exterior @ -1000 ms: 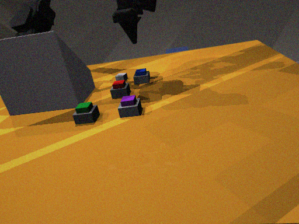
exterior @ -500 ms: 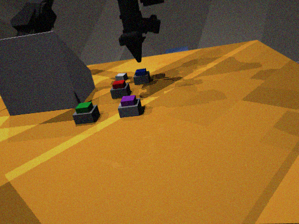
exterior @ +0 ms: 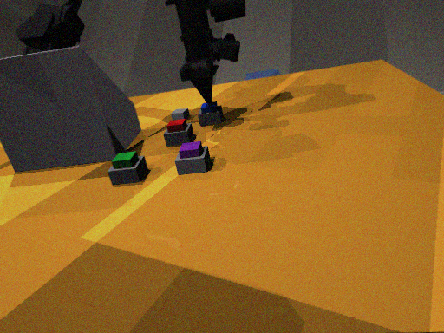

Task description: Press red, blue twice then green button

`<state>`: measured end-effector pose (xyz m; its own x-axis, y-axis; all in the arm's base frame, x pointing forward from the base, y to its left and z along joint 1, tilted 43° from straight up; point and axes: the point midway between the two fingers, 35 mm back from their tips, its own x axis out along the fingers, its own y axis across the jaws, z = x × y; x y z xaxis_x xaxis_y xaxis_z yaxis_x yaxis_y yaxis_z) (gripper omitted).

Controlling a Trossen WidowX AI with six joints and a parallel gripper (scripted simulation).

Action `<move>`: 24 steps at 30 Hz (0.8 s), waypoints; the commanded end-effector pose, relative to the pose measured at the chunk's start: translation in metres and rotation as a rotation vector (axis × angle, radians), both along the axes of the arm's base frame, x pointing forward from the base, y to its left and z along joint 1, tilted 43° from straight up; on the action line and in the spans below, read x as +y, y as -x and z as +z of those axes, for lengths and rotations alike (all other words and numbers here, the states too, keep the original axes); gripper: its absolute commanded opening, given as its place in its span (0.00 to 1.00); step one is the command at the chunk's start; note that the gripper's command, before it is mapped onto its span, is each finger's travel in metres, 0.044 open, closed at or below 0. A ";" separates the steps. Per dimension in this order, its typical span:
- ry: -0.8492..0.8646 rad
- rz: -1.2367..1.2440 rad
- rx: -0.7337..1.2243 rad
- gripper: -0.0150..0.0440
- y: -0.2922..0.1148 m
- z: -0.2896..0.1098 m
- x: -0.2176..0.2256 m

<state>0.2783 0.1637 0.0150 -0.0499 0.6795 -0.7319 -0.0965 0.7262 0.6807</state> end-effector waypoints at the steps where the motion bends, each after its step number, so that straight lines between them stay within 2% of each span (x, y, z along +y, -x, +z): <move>1: 0.003 -0.003 0.012 0.29 0.002 -0.008 0.005; 24: 0.003 -0.003 0.012 0.29 0.003 -0.009 0.006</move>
